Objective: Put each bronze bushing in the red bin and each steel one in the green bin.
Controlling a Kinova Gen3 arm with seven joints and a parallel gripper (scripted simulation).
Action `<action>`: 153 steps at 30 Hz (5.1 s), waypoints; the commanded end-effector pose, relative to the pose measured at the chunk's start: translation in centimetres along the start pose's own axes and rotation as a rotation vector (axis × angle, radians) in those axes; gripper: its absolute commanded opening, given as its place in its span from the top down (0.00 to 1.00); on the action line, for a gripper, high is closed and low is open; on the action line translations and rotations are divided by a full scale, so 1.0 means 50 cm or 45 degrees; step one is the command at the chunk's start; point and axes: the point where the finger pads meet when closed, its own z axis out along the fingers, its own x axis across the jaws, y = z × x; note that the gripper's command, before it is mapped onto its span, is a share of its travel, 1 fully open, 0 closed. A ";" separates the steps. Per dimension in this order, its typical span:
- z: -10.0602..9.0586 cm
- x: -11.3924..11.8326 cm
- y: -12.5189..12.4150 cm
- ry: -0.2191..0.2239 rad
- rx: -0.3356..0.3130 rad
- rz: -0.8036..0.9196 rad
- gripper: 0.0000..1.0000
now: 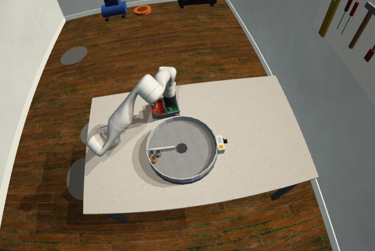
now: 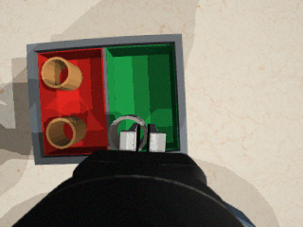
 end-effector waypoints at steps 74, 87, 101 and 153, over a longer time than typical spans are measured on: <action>0.072 0.002 -0.002 0.008 0.002 0.003 1.00; 0.074 0.002 -0.002 0.009 0.002 0.004 1.00; 0.075 0.002 -0.002 0.010 0.002 0.005 1.00; 0.071 0.000 -0.002 0.003 0.001 0.000 0.53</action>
